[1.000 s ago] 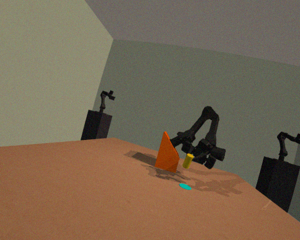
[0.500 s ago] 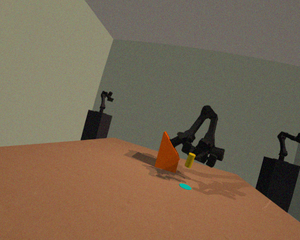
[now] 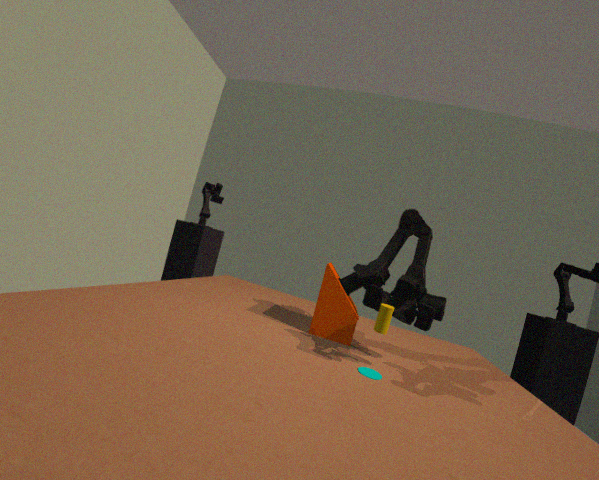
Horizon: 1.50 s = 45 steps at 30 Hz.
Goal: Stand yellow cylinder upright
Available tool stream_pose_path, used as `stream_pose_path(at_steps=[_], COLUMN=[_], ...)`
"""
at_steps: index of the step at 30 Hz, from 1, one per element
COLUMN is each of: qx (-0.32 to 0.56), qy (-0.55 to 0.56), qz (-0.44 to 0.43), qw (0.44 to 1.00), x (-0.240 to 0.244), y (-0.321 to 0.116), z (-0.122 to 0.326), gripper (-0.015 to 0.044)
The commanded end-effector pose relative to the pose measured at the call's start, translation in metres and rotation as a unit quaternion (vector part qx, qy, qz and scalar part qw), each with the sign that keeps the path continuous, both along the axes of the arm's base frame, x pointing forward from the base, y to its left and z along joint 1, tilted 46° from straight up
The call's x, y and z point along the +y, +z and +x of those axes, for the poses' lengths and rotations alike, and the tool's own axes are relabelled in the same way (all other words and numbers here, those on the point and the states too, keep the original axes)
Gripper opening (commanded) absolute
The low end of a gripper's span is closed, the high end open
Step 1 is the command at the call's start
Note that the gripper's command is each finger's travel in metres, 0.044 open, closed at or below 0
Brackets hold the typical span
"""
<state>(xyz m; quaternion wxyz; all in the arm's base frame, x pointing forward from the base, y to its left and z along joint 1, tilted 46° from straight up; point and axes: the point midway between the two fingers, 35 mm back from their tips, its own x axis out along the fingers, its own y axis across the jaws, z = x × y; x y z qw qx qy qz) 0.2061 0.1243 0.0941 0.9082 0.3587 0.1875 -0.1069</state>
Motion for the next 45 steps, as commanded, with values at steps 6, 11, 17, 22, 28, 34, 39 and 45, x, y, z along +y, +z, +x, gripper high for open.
stream_pose_path(at_steps=[6,11,17,22,28,34,39,45], qx=[-0.026,-0.028,-0.028,-0.028,-0.027,-0.025,-0.023,-0.023], qy=[-0.012,-0.012,-0.012,-0.012,-0.013,-0.013,-0.014,-0.014], qz=[0.021,0.023,0.023,0.023,0.023,0.024,0.024,0.024], qw=[0.999,0.999,0.999,0.999,0.999,0.999,0.999,0.999], x=[-0.003,-0.003,-0.003,-0.003,0.003,0.012,0.02,0.029], y=[0.004,0.004,0.004,0.004,0.001,-0.006,-0.012,-0.02], z=[-0.003,-0.004,-0.004,-0.004,-0.004,-0.004,-0.005,-0.006], gripper=[0.0105,0.0105,0.0105,0.0105,0.0105,0.0105,0.0105,0.0105])
